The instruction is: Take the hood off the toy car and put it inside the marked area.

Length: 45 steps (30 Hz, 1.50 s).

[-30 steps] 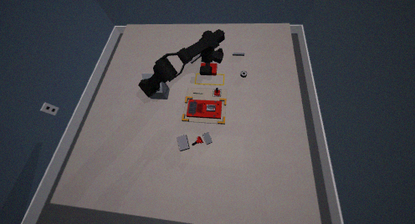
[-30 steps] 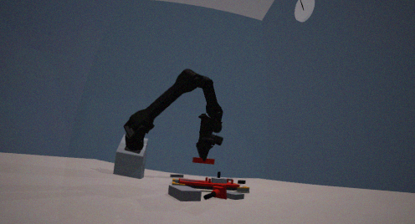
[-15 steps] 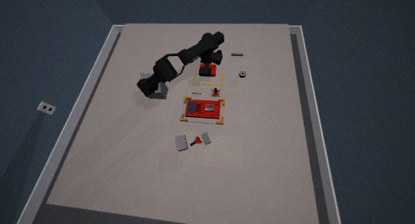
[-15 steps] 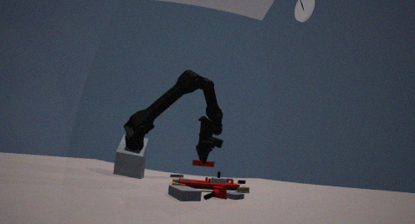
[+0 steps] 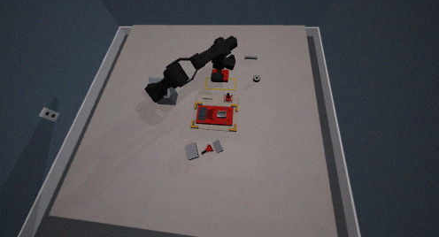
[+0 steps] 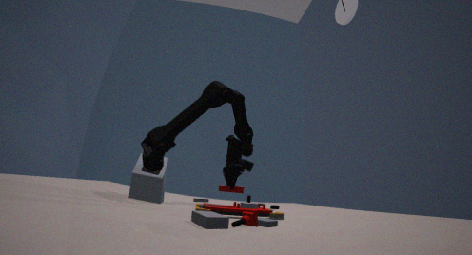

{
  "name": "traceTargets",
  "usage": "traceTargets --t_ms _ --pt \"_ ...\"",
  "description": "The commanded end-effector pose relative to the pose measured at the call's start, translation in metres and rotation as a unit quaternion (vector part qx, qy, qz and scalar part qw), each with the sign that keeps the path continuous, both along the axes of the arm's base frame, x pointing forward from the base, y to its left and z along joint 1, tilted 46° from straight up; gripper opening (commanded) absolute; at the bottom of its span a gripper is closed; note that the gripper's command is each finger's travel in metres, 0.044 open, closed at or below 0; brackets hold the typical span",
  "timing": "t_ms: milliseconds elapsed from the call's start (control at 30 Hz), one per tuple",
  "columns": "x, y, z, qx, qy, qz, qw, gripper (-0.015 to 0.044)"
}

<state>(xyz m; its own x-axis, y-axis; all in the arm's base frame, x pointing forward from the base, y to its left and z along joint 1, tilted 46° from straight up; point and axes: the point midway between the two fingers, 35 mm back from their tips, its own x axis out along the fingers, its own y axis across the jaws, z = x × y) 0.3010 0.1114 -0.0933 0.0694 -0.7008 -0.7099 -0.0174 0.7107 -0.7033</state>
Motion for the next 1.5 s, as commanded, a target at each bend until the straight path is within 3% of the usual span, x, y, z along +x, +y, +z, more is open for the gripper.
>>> traceTargets --t_ms 0,1467 --pt "0.000 -0.003 -0.003 -0.002 0.001 0.003 1.000 0.0000" --pt "0.001 -0.030 -0.028 -0.004 0.001 0.002 1.000 0.0000"
